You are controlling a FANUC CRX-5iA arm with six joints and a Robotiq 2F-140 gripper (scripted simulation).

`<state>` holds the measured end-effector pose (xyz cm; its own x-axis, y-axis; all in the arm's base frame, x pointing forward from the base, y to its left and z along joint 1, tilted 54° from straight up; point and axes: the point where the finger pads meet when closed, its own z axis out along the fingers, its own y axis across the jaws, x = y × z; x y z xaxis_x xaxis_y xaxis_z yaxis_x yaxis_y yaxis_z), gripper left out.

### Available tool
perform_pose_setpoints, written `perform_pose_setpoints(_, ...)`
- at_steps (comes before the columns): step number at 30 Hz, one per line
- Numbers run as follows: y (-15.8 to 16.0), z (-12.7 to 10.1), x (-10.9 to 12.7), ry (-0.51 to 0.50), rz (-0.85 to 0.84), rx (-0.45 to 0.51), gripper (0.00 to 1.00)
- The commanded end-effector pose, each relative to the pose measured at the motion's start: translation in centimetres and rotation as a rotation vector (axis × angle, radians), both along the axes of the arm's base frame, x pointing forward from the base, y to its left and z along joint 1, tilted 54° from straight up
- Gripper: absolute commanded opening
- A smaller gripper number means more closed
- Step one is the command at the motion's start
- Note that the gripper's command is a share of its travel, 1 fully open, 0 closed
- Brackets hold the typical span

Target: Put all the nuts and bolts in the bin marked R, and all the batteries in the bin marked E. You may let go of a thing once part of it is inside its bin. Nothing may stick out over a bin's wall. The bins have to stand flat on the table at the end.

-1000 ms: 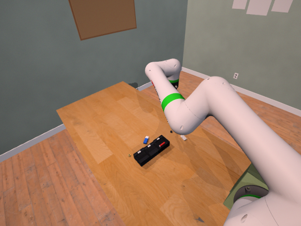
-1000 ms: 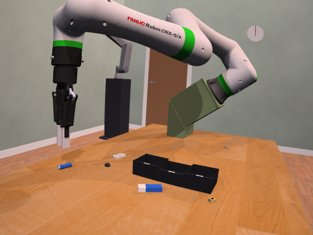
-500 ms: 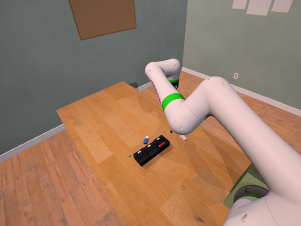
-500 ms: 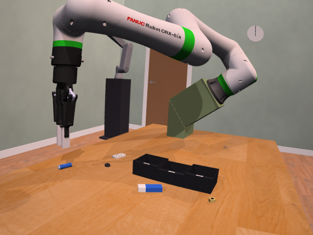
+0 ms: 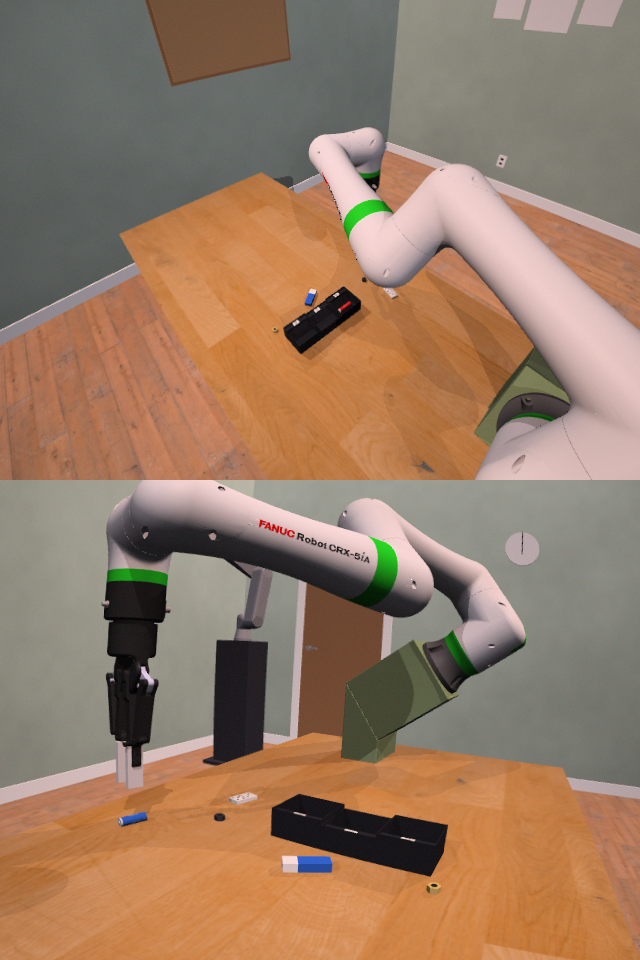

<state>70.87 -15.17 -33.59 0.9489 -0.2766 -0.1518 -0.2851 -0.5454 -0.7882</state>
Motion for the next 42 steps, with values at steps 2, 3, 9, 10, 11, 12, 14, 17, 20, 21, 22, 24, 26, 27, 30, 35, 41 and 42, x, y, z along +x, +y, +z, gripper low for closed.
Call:
perform_pose_setpoints(2,1.4,-1.1,0.3,0.011,0.018,0.016,0.26)
perform_pose_setpoints(3,1.7,-1.4,0.4,0.011,0.018,0.016,0.26)
perform_pose_setpoints(9,3.0,-2.3,0.6,0.011,0.018,0.016,0.26)
perform_pose_setpoints(10,3.3,-2.5,0.6,0.011,0.018,0.016,0.26)
perform_pose_setpoints(11,3.7,-2.8,0.6,0.011,0.018,0.016,0.26)
perform_pose_setpoints(12,4.0,-3.0,0.7,0.011,0.018,0.016,0.26)
perform_pose_setpoints(14,4.2,-3.1,0.7,0.011,0.018,0.016,0.26)
perform_pose_setpoints(17,4.2,-3.1,0.7,0.011,0.018,0.016,0.26)
perform_pose_setpoints(20,4.4,-3.3,0.7,0.011,0.018,0.016,0.26)
perform_pose_setpoints(21,4.5,-3.4,0.8,0.011,0.018,0.016,0.26)
perform_pose_setpoints(22,4.5,-3.4,0.8,0.011,0.018,0.016,0.26)
perform_pose_setpoints(24,4.6,-3.4,0.8,0.011,0.018,0.016,0.26)
perform_pose_setpoints(26,4.8,-3.6,0.8,0.011,0.018,0.016,0.26)
perform_pose_setpoints(27,4.9,-3.7,0.8,0.011,0.018,0.016,0.26)
perform_pose_setpoints(30,5.1,-3.8,0.8,0.011,0.018,0.016,0.26)
perform_pose_setpoints(35,5.1,-3.8,0.8,0.011,0.018,0.016,0.26)
perform_pose_setpoints(41,5.1,-3.8,0.8,0.011,0.018,0.016,0.26)
perform_pose_setpoints(42,5.1,-3.8,0.8,0.011,0.018,0.016,0.26)
